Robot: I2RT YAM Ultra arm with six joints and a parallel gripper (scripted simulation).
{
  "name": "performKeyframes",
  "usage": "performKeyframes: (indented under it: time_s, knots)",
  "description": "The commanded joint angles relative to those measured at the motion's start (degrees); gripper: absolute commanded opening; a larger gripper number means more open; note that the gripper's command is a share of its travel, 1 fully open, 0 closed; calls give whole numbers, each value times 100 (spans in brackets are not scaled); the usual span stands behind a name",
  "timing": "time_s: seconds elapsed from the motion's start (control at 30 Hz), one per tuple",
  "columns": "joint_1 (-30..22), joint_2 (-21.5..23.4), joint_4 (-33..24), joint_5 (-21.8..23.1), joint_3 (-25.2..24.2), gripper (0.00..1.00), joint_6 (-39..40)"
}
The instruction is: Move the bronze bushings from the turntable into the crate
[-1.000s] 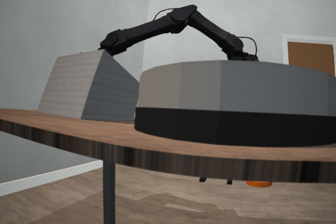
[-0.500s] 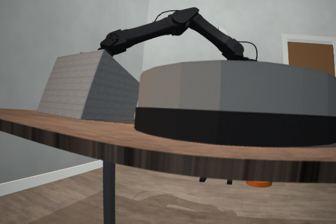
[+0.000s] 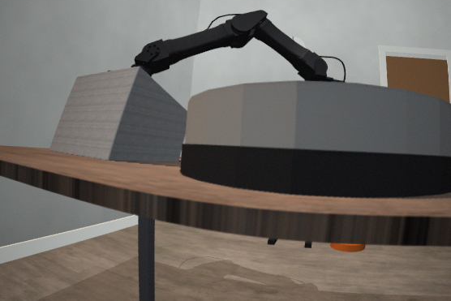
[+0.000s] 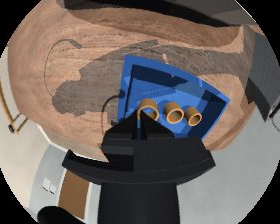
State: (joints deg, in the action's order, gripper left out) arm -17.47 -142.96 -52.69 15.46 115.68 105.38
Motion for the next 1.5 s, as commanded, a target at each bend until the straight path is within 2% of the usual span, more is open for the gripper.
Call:
performKeyframes:
  time_s: [0.0, 0.87, 1.1, 1.47]
  knots:
    - [10, -64, 10, -69, 110, 0, 42]
    - [10, -64, 12, -69, 108, 0, 43]
    - [-4, -70, 44, -71, -90, 0, 48]
    - [-4, -70, 35, -71, -91, 0, 47]
